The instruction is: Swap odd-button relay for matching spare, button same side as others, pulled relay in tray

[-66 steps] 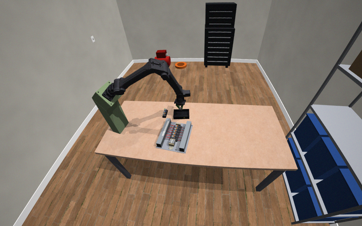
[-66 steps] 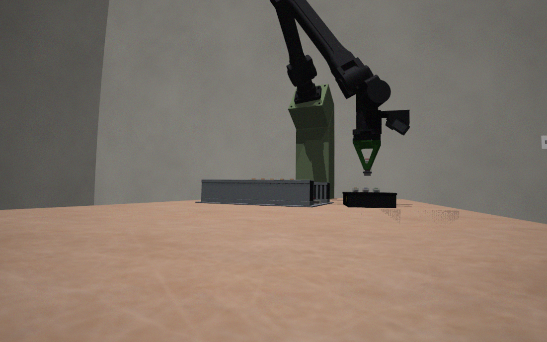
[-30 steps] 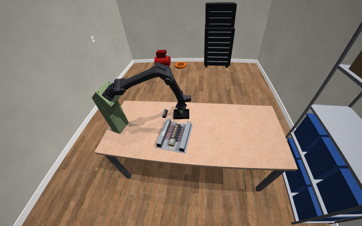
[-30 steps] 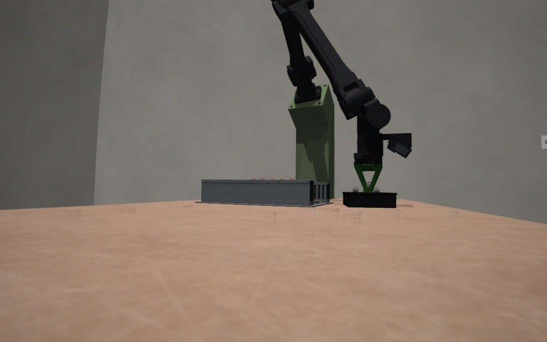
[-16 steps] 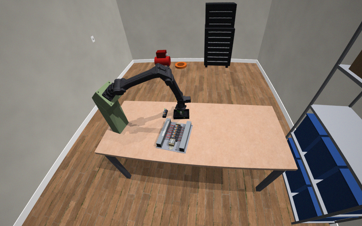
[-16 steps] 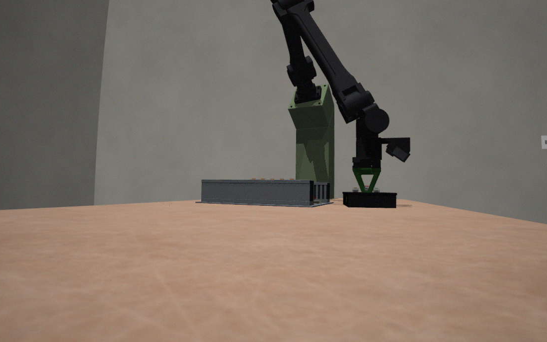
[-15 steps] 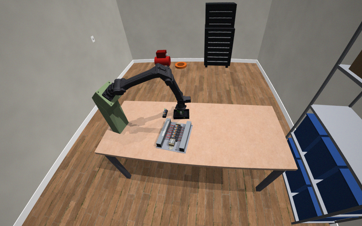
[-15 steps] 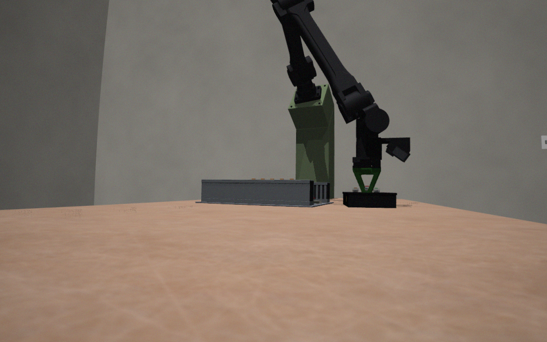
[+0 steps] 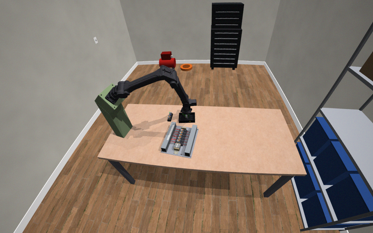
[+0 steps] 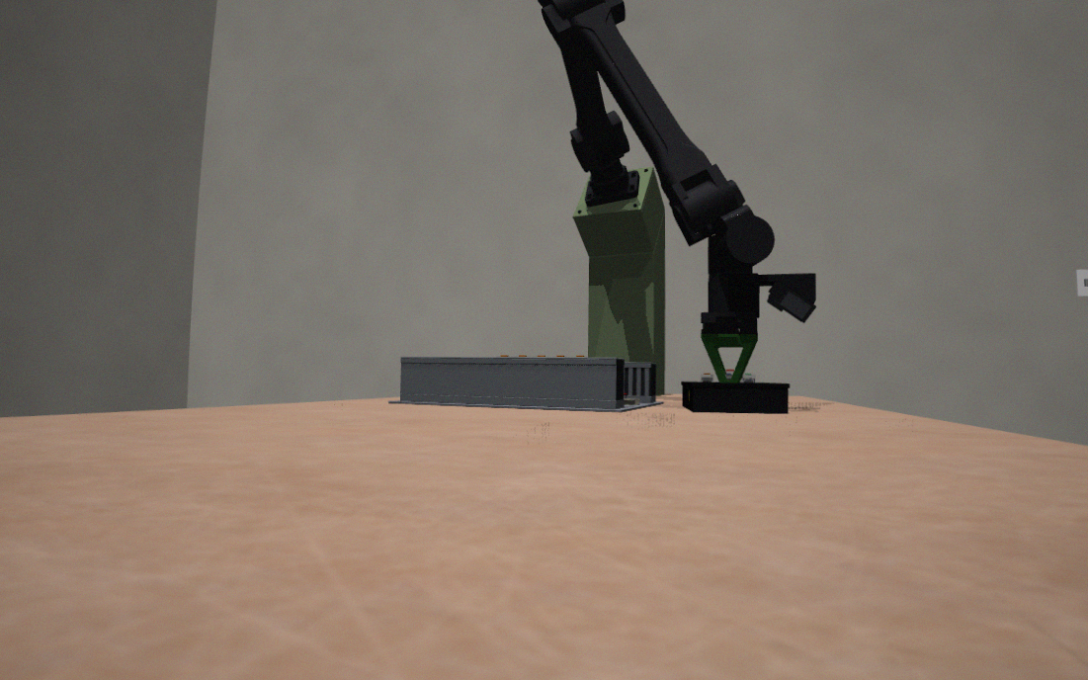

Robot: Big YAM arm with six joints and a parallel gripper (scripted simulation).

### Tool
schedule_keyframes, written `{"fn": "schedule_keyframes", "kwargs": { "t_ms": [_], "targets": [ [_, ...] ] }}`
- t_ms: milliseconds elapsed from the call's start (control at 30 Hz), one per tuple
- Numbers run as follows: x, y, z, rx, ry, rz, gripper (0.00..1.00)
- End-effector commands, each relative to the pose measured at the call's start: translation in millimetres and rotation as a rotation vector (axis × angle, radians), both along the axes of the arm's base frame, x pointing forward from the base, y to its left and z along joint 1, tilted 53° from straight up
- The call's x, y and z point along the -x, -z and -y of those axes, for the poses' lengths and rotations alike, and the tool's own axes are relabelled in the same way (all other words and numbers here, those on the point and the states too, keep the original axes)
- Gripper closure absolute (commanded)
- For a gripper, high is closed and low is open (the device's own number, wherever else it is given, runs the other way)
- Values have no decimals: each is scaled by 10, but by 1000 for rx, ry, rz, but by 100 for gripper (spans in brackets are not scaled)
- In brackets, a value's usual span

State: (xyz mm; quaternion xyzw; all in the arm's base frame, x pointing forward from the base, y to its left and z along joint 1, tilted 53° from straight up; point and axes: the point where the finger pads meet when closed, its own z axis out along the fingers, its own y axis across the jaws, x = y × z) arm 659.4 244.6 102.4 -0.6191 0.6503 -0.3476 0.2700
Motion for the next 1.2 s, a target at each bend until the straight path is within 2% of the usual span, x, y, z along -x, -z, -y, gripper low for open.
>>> {"fn": "schedule_keyframes", "kwargs": {
  "t_ms": [0, 667, 700, 1167],
  "targets": [
    [-36, -260, -116, -20, -20, 40, 100],
    [-34, -259, -118, -20, -20, 39, 100],
    [-34, -259, -118, -20, -20, 39, 41],
    [-34, -259, -118, -20, -20, 39, 41]
  ]
}}
